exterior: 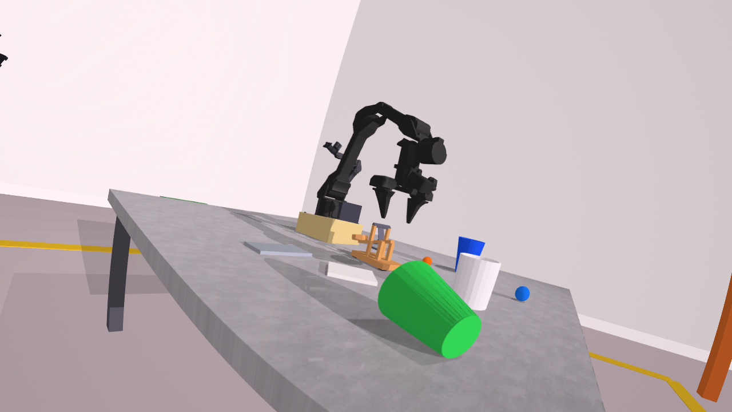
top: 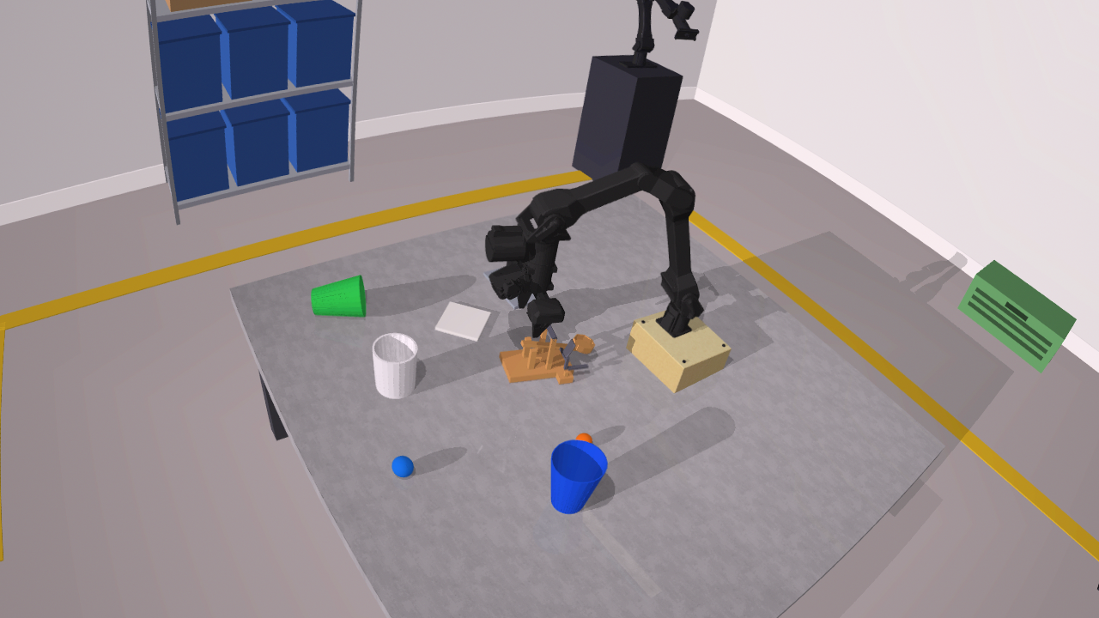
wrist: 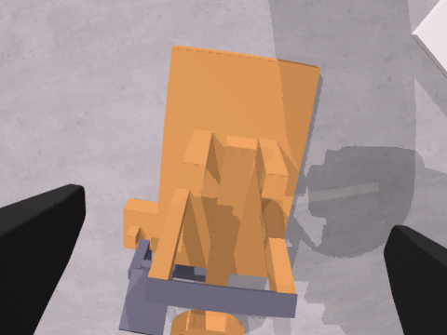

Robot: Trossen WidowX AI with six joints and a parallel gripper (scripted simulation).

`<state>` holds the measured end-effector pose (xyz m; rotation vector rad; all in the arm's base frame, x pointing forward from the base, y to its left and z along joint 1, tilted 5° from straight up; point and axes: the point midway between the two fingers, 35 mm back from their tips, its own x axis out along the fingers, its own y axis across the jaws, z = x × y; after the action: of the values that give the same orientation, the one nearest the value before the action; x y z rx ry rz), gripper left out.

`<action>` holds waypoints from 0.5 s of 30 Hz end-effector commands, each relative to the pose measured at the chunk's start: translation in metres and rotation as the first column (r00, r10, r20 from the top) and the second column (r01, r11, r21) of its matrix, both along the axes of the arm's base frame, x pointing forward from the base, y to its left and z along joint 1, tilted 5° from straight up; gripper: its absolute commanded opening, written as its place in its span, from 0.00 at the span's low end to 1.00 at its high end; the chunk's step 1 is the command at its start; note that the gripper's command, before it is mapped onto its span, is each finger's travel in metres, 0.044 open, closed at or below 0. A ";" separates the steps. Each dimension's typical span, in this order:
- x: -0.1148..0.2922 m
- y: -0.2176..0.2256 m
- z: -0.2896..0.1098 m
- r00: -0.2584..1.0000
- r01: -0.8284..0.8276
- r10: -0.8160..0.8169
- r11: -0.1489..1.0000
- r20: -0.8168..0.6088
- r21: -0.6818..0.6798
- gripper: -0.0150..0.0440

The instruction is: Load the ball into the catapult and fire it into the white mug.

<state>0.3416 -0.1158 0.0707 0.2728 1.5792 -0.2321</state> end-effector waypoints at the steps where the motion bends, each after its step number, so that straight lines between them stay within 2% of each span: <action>1: -0.006 0.002 -0.001 1.000 -0.001 0.001 1.000 -0.018 0.005 1.00; 5: -0.007 0.003 -0.042 1.000 -0.001 0.001 1.000 -0.018 0.005 1.00; 15: -0.007 0.003 -0.050 1.000 -0.001 0.001 1.000 -0.018 0.005 1.00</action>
<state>0.3359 -0.1128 0.0272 0.2726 1.5900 -0.2290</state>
